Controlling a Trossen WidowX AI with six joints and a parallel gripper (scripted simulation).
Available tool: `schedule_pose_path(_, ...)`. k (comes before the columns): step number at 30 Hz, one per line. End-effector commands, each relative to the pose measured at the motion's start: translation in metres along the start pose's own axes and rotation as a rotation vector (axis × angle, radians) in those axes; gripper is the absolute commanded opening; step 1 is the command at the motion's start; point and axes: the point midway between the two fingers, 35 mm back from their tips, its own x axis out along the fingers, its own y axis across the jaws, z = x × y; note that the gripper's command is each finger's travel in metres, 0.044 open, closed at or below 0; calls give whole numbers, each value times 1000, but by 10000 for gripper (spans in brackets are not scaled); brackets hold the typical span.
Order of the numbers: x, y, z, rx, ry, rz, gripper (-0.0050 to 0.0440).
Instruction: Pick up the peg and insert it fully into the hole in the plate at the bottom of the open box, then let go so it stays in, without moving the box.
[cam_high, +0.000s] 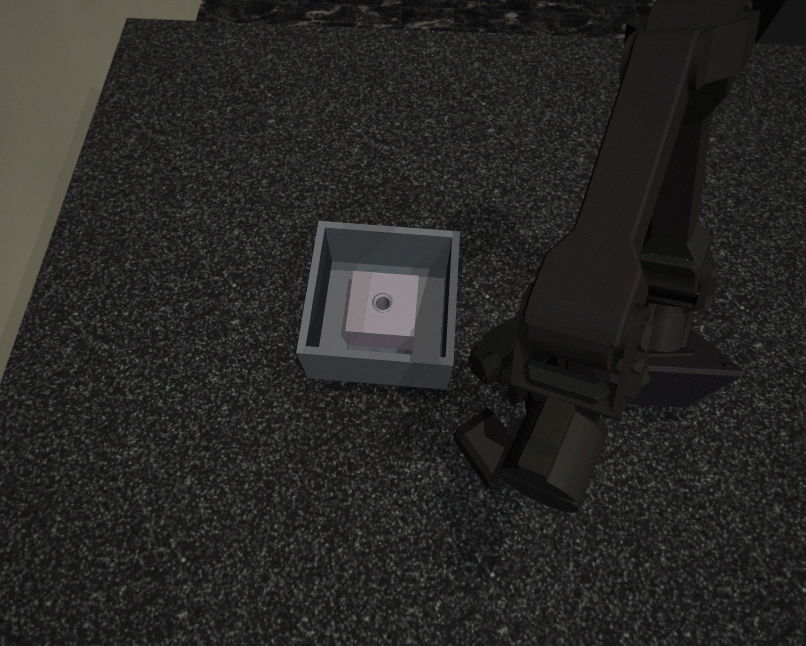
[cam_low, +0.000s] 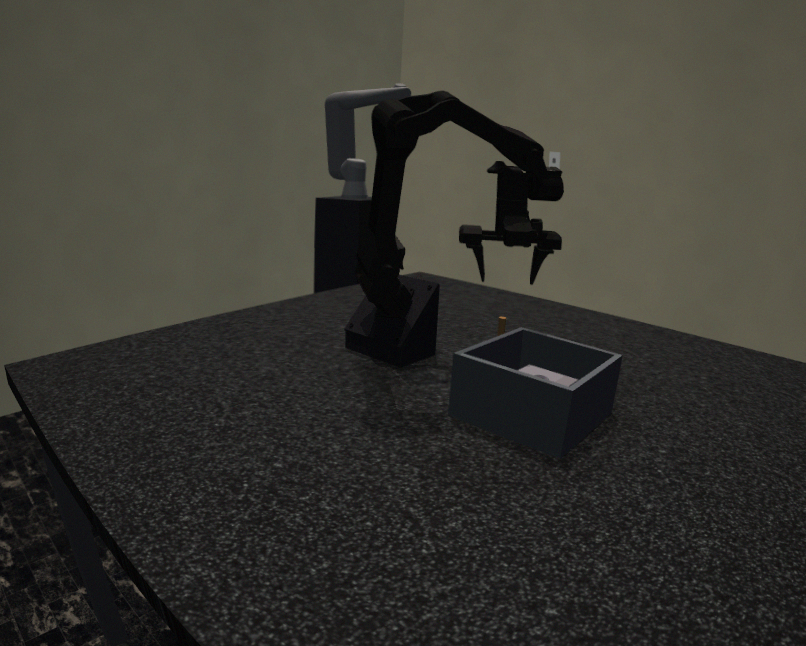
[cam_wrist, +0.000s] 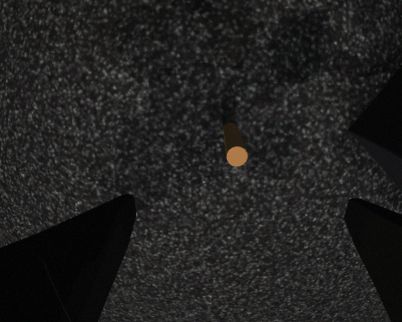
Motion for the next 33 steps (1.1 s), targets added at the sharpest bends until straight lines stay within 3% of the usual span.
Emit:
schedule_pose_path(1, 4, -2, -2, -19, -7, -14, 440)
schedule_pose_path(5, 36, -2, -2, -19, -7, -14, 440)
schedule_pose_path(33, 72, -2, -2, -19, -6, -13, 440)
